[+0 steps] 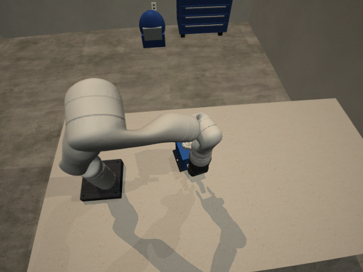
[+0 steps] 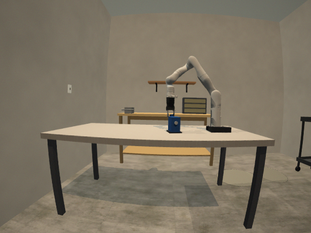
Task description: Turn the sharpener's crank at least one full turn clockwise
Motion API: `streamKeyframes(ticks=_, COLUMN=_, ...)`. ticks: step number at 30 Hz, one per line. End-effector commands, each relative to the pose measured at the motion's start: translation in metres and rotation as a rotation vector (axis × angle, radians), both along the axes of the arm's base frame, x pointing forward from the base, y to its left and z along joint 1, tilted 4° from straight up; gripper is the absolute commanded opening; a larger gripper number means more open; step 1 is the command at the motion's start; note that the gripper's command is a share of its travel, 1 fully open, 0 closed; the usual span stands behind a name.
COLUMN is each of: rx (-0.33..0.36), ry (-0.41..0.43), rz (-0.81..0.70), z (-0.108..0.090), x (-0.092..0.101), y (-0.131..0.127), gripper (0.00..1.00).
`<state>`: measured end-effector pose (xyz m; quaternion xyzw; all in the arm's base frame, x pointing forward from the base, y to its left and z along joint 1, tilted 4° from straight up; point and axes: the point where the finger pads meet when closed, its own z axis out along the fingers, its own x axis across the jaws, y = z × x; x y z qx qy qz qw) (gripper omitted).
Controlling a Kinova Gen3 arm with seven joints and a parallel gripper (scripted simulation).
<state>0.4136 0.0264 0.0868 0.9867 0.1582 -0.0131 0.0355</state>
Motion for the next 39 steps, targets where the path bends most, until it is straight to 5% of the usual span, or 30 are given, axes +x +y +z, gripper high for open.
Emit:
streamKeyframes(ticks=1, rx=0.0, ry=-0.002, rz=0.0, z=0.0007, x=0.0005, y=0.0001, gripper=0.97)
streamKeyframes(ticks=6, rx=0.0, ry=-0.002, rz=0.0, z=0.0007, x=0.0005, y=0.0001, gripper=0.97)
streamKeyframes(ticks=7, rx=0.0, ry=-0.002, rz=0.0, z=0.0007, x=0.0005, y=0.0001, gripper=0.0)
streamKeyframes(ticks=39, rx=0.0, ry=-0.002, rz=0.0, z=0.0007, x=0.0005, y=0.0001, gripper=0.0)
